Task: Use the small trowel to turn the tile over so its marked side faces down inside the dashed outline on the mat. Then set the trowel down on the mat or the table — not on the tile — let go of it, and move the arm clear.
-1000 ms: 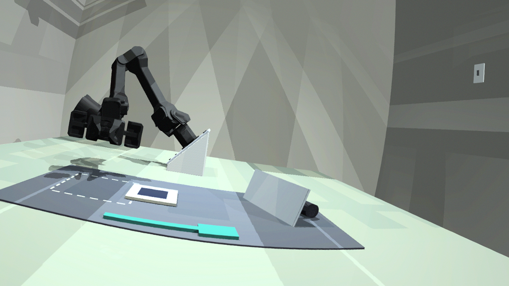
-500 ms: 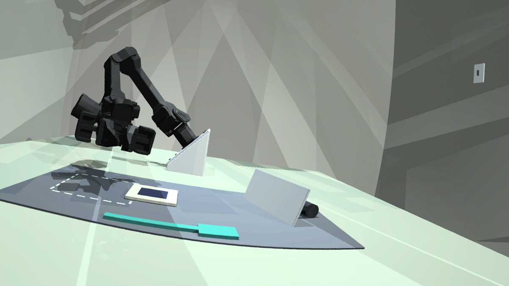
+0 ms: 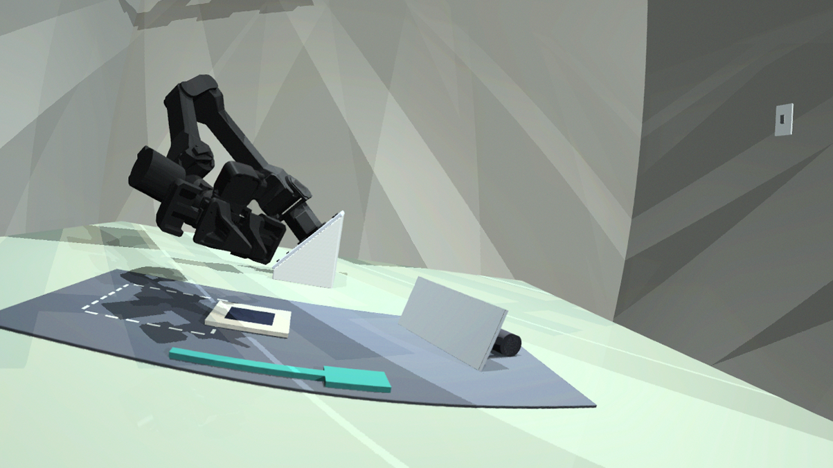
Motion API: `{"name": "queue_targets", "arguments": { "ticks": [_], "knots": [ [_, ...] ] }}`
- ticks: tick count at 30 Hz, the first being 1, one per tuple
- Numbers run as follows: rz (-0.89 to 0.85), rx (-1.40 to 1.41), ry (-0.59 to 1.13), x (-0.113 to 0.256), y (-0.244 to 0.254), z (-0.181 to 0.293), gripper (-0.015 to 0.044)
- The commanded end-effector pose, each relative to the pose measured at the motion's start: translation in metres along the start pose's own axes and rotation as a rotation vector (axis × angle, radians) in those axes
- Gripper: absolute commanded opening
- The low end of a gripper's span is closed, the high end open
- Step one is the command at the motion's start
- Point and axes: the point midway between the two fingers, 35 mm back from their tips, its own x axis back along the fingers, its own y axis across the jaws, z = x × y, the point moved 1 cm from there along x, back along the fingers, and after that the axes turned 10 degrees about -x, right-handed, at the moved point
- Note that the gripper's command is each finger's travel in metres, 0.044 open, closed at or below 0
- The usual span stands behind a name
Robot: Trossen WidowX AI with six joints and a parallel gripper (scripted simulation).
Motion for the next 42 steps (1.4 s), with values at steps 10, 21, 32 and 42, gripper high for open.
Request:
{"name": "queue_targets", "arguments": {
  "ticks": [10,21,32,42],
  "knots": [
    [-0.24,0.217,0.098,-0.053,0.041,-0.02,0.01],
    [-0.438,0.423,0.167,-0.086,0.081,-0.035,0.01],
    [-0.628,0.644,0.224,-0.109,0.124,-0.048,0.01],
    [-0.808,0.878,0.27,-0.123,0.165,-0.058,0.01]
  ]
}}
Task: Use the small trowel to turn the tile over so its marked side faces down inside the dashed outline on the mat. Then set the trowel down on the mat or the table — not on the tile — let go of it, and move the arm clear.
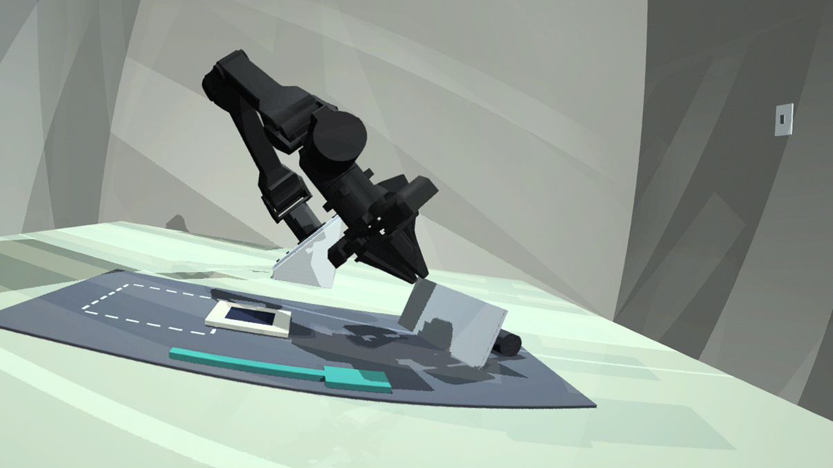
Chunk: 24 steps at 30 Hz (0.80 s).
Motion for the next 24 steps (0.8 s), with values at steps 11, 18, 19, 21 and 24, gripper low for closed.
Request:
{"name": "queue_targets", "arguments": {
  "ticks": [11,18,19,21,24],
  "knots": [
    [-0.252,0.371,0.1,-0.033,0.012,-0.051,0.01],
    [-0.373,0.558,0.149,-0.046,0.021,-0.072,0.01],
    [-0.391,0.585,0.156,-0.048,0.022,-0.076,0.01],
    [-0.426,0.64,0.17,-0.051,0.025,-0.081,0.01],
    [-0.479,0.722,0.191,-0.056,0.029,-0.09,0.01]
  ]
}}
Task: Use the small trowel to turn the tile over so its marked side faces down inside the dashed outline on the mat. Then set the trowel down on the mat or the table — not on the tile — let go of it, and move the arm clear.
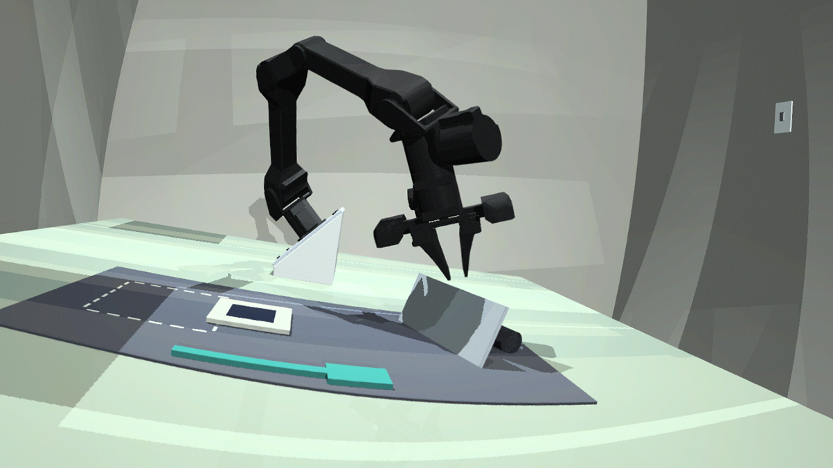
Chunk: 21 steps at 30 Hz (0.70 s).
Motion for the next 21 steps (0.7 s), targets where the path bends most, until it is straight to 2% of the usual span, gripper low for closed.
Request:
{"name": "queue_targets", "arguments": {
  "ticks": [1,21],
  "knots": [
    [-0.086,0.139,0.038,-0.005,-0.006,-0.016,0.01],
    [-0.407,0.626,0.17,-0.02,-0.019,-0.069,0.01]
  ]
}}
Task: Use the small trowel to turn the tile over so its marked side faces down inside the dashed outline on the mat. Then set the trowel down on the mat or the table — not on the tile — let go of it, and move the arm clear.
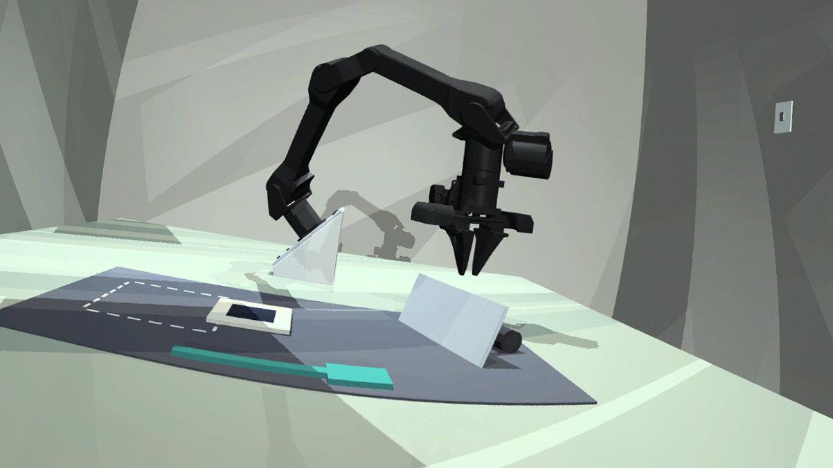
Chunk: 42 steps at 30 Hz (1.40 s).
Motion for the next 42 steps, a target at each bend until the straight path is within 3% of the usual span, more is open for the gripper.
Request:
{"name": "queue_targets", "arguments": {
  "ticks": [1,42],
  "knots": [
    [-0.046,0.072,0.022,0.002,-0.005,-0.004,0.01],
    [-0.051,0.071,0.021,-0.016,0.046,0.008,0.01]
  ]
}}
